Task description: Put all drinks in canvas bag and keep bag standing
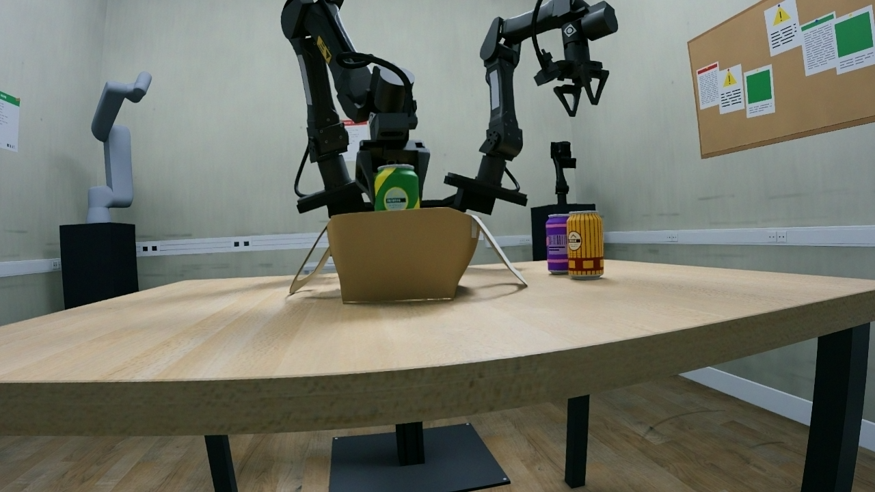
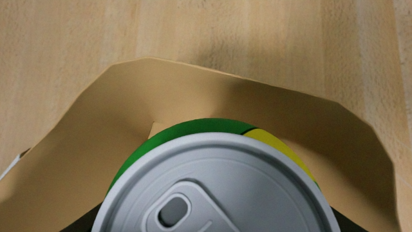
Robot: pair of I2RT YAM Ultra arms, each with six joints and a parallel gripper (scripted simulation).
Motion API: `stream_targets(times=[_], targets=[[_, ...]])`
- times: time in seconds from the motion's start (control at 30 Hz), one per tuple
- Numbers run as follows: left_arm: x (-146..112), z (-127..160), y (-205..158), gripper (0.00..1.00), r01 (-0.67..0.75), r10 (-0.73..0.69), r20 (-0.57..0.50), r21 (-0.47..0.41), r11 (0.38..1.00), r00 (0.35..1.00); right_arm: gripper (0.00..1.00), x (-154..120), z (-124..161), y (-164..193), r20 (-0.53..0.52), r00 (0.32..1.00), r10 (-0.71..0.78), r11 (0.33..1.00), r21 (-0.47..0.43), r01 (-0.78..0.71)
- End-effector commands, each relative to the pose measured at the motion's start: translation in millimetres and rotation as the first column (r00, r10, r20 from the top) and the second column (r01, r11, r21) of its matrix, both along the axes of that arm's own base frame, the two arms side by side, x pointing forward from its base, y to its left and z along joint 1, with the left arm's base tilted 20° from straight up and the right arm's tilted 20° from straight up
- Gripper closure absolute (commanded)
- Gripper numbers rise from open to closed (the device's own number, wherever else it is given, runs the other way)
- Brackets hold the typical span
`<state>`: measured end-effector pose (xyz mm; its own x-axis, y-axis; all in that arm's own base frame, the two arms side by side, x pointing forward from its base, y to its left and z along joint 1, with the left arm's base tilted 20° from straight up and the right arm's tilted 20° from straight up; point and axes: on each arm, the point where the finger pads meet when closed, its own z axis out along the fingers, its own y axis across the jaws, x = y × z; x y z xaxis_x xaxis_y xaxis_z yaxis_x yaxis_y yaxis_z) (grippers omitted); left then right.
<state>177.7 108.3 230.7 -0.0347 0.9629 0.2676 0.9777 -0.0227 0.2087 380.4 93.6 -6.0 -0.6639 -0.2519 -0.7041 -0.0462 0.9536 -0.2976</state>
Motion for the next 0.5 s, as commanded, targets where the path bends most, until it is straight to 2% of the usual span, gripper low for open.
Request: stream_targets(times=[0.0,0.03,0.1,0.17,0.33,0.47], targets=[[-2.5,5.0,-6.5,0.0,0.009,-0.009,0.026,-0.009,1.0,1.0,0.3,13.5,15.5,6.2,0.098,0.995,0.004,1.0,0.029,-0.007],[-2.5,5.0,-6.5,0.0,0.009,-0.009,0.026,-0.009,1.0,1.0,0.3,18.4,24.5,14.4,0.116,0.993,0.014,0.999,0.039,-0.018],[-2.5,5.0,-6.5,0.0,0.009,-0.009,0.026,-0.009,1.0,1.0,0.3,18.4,24.5,14.4,0.116,0.993,0.014,0.999,0.039,-0.018],[-2.5,5.0,-6.5,0.0,0.009,-0.009,0.026,-0.009,1.0,1.0,0.3,13.4,6.5,1.3,0.082,0.997,0.003,0.999,0.034,-0.006],[-2.5,5.0,-6.5,0.0,0.009,-0.009,0.026,-0.009,1.0,1.0,0.3,25.7,12.8,4.9,0.115,0.993,0.002,0.999,0.049,-0.008],[-2.5,5.0,-6.5,0.0,0.009,-0.009,0.026,-0.009,1.0,1.0,0.3,15.9,-2.0,6.5,0.089,0.996,0.022,0.999,0.037,-0.025]])
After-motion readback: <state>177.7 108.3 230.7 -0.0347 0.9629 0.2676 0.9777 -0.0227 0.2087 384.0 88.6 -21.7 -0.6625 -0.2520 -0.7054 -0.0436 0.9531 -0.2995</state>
